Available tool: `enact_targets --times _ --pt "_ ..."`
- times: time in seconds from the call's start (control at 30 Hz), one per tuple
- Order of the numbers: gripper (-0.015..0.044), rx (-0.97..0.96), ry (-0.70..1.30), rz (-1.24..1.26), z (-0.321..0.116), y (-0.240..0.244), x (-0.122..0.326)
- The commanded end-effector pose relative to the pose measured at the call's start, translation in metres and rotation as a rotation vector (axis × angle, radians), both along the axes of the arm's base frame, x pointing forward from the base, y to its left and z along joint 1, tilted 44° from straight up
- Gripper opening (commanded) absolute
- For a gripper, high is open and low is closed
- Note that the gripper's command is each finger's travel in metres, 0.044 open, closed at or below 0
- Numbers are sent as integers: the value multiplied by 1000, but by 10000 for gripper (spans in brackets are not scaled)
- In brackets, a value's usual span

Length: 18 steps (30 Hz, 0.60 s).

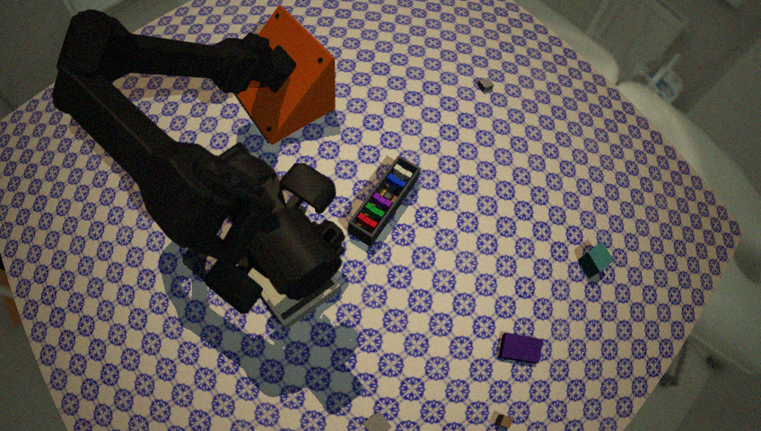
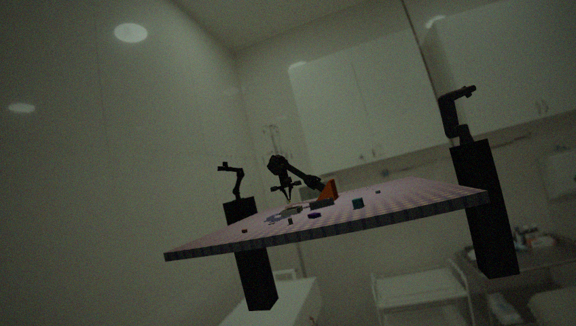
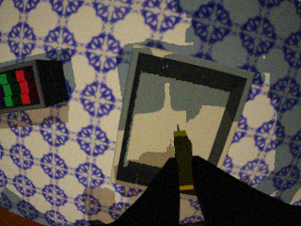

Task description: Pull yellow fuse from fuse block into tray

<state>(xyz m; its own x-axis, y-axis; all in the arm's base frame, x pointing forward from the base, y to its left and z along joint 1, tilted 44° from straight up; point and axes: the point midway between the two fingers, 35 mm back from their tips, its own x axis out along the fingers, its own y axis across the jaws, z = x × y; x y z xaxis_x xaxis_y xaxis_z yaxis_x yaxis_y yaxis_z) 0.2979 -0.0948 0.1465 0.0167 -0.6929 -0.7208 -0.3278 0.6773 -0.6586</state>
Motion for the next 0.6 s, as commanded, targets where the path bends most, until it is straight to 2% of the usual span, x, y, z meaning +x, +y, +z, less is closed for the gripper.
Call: enact_targets --times 0.0,0.5,0.57 --pt "0 -4 6 1 -5 -5 -1" --pt "0 -6 6 0 -19 -19 -2" --pt "53 -2 1 -1 -17 -17 -1"
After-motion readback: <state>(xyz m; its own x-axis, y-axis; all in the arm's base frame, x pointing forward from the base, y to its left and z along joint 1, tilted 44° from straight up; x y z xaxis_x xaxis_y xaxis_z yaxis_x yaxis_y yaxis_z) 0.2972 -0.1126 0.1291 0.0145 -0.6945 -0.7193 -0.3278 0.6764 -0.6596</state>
